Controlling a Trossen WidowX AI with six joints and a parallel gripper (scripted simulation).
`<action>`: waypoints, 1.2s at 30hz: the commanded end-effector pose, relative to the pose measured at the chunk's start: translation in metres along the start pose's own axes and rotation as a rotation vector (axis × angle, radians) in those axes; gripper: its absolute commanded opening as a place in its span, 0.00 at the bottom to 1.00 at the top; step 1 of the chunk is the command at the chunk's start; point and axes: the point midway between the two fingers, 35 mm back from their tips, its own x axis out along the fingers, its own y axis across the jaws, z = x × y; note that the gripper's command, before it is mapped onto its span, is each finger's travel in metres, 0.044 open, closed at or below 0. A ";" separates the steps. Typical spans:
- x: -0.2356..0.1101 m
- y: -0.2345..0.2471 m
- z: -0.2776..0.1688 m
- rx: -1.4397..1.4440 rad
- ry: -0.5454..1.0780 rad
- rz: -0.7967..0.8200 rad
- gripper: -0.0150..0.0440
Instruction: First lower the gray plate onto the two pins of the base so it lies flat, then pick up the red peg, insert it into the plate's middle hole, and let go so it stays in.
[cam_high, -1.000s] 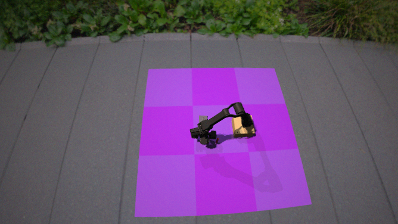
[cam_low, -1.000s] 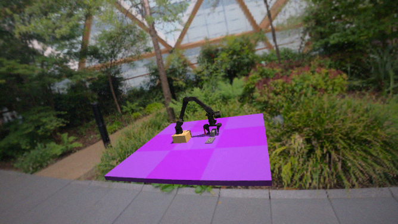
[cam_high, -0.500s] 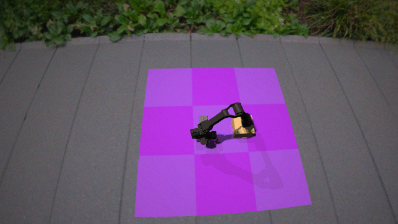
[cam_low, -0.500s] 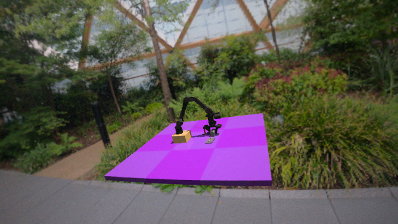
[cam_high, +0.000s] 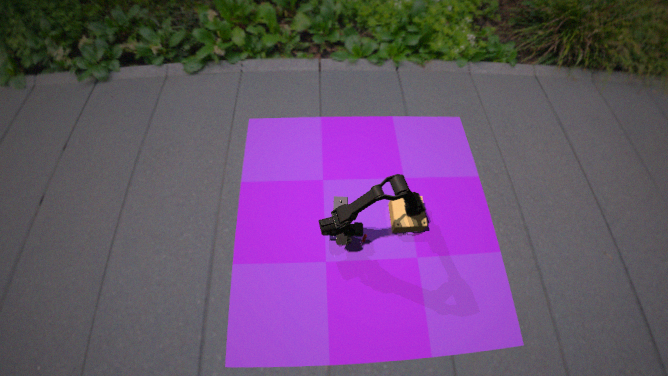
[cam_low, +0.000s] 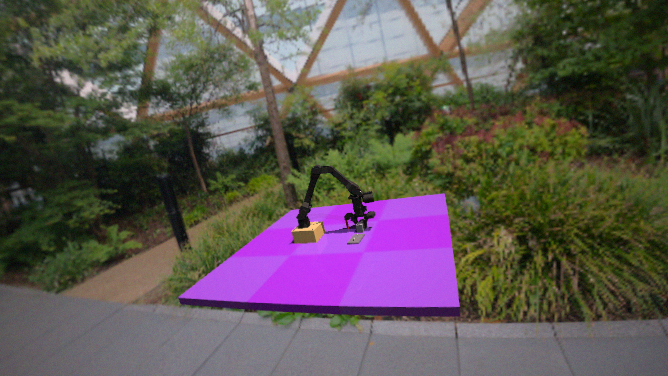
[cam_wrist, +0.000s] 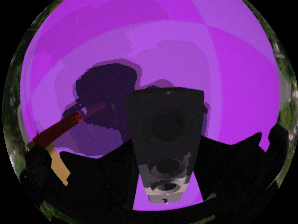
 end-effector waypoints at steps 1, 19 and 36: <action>0.000 0.000 -0.001 0.004 0.004 0.000 0.30; -0.041 -0.003 0.002 0.004 0.004 -0.001 0.25; -0.091 0.001 0.003 0.011 0.004 -0.007 0.25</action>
